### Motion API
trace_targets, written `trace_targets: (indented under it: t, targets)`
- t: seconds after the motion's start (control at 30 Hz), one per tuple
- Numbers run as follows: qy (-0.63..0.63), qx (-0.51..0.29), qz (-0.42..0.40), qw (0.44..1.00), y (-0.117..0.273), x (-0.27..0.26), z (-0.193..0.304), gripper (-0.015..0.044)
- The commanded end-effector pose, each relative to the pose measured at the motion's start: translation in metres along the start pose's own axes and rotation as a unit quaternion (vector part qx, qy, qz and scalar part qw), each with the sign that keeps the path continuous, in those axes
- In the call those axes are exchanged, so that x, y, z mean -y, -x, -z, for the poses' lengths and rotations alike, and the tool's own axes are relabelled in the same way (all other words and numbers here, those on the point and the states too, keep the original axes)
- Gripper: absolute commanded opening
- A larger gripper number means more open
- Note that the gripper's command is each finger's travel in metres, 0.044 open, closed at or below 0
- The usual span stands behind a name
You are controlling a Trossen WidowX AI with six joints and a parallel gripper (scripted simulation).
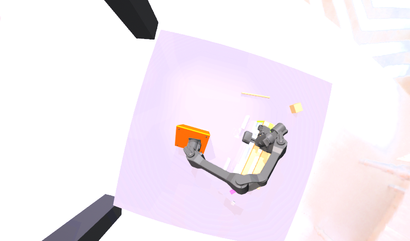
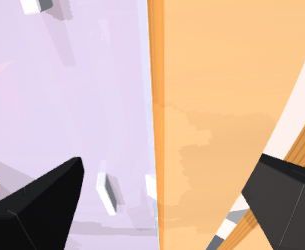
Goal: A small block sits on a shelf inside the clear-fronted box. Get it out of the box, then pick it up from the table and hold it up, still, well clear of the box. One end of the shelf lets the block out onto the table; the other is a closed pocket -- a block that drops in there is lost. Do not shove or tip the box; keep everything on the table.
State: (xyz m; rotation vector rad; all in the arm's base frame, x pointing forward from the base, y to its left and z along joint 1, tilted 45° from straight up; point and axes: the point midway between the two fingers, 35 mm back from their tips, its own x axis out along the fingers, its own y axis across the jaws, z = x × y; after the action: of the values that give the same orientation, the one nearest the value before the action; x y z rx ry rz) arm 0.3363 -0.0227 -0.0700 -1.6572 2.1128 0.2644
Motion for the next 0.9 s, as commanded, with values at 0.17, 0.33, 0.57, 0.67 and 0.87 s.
trace_targets:
  t: [0.17, 0.33, 0.57, 0.67, 0.87]
  targets:
    - [0.004, -0.004, 0.000, 1.000, -0.016, -0.003, -0.003, 0.0400]
    - [0.002, -0.001, 0.000, 1.000, -0.010, -0.002, -0.002, 0.0400]
    - [0.003, -0.002, 0.000, 1.000, -0.015, -0.002, 0.009, 0.0400]
    - [0.003, -0.002, 0.000, 1.000, -0.017, -0.002, 0.013, 0.0400]
    - [0.003, -0.002, 0.000, 1.000, -0.020, -0.002, 0.022, 0.0400]
